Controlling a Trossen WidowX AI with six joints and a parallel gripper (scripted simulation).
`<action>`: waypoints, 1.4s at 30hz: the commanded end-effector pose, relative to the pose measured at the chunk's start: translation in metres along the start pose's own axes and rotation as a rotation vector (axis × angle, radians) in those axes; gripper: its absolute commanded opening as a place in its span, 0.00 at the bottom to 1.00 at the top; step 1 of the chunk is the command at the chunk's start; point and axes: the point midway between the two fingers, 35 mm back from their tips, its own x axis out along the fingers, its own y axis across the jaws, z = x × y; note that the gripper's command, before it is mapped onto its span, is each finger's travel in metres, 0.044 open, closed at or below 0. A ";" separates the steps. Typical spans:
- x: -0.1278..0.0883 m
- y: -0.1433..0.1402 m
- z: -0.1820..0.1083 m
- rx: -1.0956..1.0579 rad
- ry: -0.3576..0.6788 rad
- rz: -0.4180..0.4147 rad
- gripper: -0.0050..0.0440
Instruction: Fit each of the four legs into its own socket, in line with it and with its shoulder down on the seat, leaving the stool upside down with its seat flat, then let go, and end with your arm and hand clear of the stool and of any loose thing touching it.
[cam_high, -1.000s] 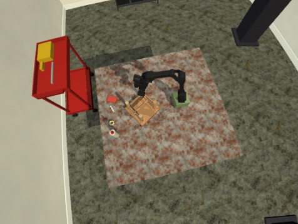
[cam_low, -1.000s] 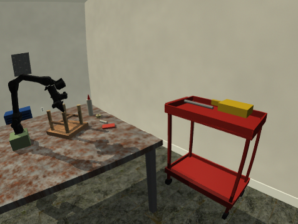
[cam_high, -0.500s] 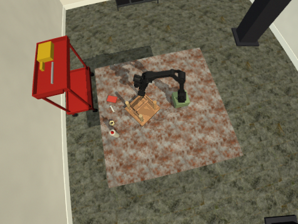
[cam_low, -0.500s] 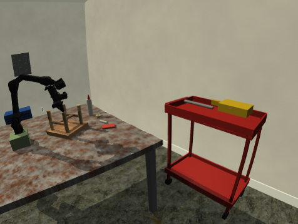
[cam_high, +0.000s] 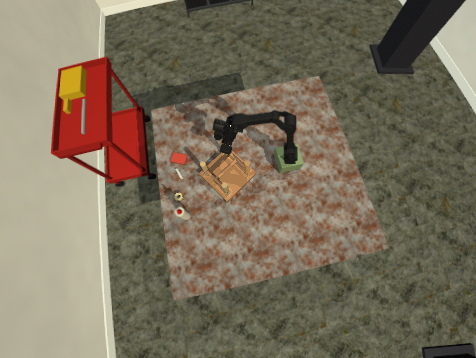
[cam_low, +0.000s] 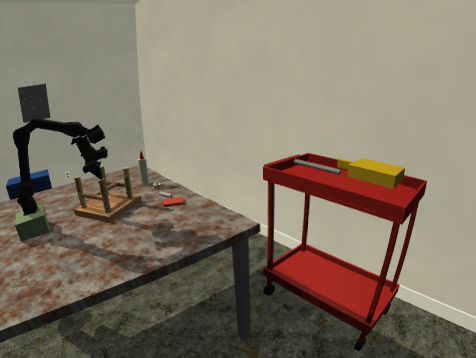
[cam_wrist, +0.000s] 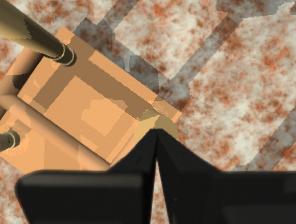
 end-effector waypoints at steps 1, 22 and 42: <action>-0.006 0.000 0.003 -0.001 -0.002 0.001 0.10; -0.042 0.035 -0.021 -0.097 0.016 0.034 0.10; -0.086 0.101 -0.125 -0.381 0.063 0.116 0.10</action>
